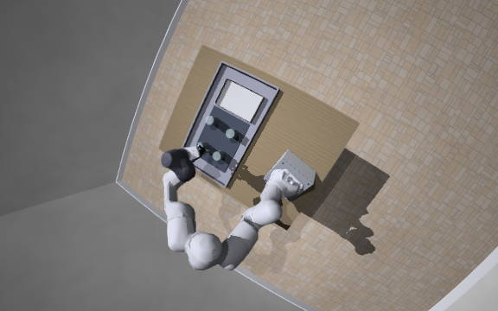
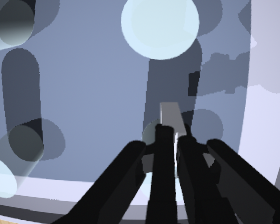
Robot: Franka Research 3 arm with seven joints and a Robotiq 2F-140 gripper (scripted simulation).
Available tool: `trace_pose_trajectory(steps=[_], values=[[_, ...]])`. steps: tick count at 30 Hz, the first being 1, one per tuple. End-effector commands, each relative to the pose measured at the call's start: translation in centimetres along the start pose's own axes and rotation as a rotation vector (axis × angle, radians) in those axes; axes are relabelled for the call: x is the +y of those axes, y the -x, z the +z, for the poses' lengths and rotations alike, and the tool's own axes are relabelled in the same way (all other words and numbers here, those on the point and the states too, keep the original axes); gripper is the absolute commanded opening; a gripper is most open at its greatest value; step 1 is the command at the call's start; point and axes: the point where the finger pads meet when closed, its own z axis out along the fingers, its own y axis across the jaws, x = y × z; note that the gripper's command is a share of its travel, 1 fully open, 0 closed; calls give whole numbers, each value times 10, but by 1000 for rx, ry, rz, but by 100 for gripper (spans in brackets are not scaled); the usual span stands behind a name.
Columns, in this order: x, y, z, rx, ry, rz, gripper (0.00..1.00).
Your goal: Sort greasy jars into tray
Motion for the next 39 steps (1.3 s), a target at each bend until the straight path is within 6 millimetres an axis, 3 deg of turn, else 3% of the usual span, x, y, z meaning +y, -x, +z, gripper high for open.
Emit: trace_pose_trajectory(steps=[1, 39], values=[[1, 2, 1, -4, 1, 4, 0], [1, 7, 1, -4, 1, 4, 0]])
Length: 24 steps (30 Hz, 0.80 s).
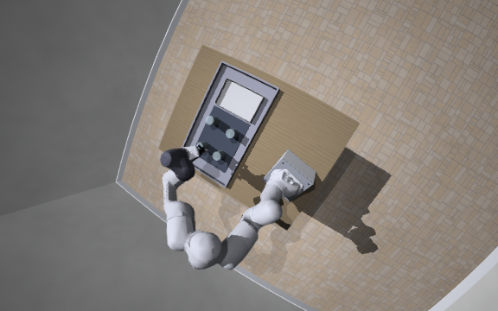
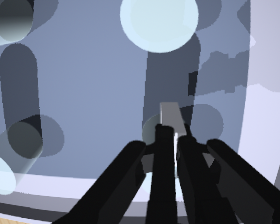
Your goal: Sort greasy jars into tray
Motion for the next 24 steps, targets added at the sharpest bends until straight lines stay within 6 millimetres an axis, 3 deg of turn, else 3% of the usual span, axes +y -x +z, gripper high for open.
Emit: trace_pose_trajectory(steps=[1, 24], values=[[1, 1, 1, 1, -2, 1, 0], [1, 3, 1, 1, -2, 1, 0]])
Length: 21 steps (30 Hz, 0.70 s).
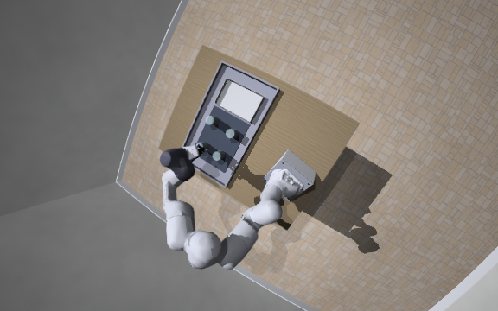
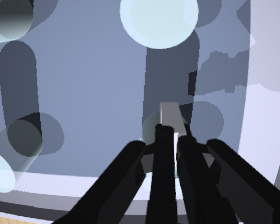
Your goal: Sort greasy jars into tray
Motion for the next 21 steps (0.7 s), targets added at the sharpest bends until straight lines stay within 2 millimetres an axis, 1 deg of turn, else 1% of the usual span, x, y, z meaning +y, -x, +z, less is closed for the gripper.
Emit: trace_pose_trajectory(steps=[1, 21], values=[[1, 0, 1, 3, -2, 0, 0], [1, 3, 1, 3, -2, 0, 0]])
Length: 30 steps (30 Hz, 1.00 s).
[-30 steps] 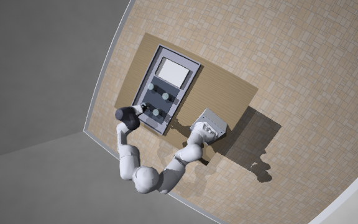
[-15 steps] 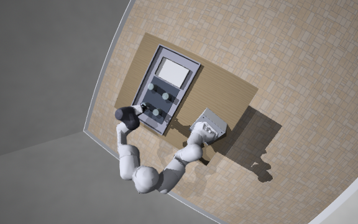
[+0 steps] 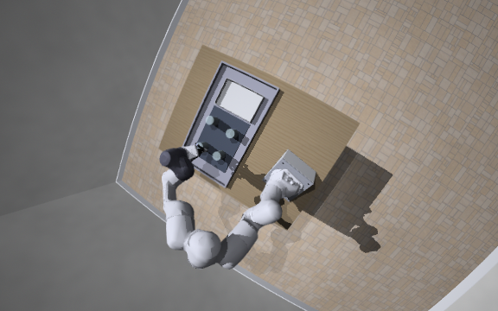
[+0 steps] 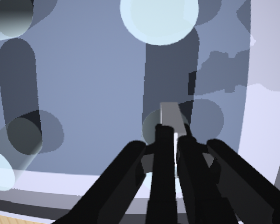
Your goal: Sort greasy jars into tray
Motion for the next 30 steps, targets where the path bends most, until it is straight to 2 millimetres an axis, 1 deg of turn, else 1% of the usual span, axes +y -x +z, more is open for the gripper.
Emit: trace_pose_trajectory(steps=[1, 30], values=[[1, 0, 1, 4, -1, 0, 0], [1, 3, 1, 4, -1, 0, 0]])
